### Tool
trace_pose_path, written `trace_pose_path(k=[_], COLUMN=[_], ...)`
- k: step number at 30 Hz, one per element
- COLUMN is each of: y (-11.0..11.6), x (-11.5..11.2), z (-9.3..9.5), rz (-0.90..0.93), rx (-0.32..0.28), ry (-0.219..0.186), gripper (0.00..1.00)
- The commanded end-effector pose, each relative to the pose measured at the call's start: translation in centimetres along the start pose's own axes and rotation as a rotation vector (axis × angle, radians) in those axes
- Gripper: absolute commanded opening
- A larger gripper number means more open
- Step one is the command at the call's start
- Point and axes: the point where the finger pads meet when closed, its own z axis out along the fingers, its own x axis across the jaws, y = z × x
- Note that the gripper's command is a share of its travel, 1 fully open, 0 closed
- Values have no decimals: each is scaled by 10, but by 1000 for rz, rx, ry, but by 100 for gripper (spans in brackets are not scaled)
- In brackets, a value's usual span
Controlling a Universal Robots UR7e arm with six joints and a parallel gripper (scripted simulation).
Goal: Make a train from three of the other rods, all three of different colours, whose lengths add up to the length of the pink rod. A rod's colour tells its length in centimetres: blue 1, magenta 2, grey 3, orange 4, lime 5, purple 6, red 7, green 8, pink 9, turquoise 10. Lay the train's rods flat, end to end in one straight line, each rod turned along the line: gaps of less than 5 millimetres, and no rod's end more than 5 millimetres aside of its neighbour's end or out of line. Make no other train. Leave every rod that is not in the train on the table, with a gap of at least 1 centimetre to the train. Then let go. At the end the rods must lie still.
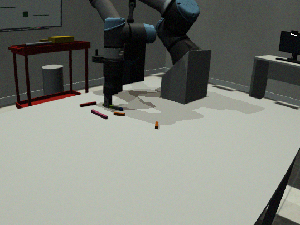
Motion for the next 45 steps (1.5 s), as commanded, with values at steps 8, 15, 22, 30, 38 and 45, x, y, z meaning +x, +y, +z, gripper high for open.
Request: trace_pose_path(k=[8, 15, 22, 30, 38, 45], y=[0, 0, 0, 0, 0, 0], x=[0, 0, 0, 0, 0, 0], z=[0, 0, 0, -1, -9, -31], rz=[0, 0, 0, 0, 0, 0], rx=[0, 0, 0, 0, 0, 0], ry=[-1, -1, -1, -1, -1, -1], gripper=[36, 48, 54, 54, 54, 54])
